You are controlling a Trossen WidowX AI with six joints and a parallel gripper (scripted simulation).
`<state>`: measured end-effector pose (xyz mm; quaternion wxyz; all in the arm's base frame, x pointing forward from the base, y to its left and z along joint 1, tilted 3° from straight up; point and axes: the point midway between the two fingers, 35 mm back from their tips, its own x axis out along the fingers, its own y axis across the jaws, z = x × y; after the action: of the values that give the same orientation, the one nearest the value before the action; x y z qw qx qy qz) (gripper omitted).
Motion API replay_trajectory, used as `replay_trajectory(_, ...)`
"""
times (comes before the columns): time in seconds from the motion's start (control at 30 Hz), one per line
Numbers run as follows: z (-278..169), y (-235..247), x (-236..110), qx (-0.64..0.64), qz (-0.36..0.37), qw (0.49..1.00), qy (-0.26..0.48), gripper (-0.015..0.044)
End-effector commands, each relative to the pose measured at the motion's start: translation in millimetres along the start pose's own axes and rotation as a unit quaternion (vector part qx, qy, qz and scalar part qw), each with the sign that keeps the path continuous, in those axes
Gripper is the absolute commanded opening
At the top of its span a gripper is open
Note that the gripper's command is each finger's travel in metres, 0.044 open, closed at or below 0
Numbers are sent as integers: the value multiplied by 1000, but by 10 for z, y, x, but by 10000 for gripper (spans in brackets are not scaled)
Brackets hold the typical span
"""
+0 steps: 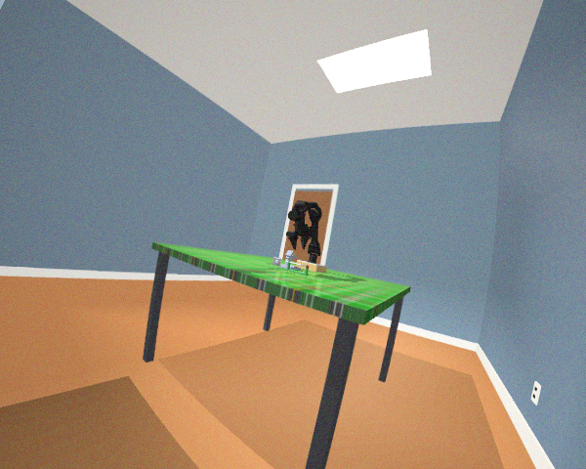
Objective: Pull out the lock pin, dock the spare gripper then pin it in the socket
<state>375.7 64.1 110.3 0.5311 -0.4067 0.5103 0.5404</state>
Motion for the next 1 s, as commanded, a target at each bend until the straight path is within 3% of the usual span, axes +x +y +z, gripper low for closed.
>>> replay_trajectory(0.0, 35, 10, -252, -1, -5, 1000, -1, 440)
replay_trajectory(0.27, -66, 25, -325, 14, -8, 1000, -8, 440)
replay_trajectory(0.67, -1748, 550, -378, 251, -95, 955, -125, 440)
replay_trajectory(0.97, -2457, 1322, -201, 402, -186, 877, -185, 440)
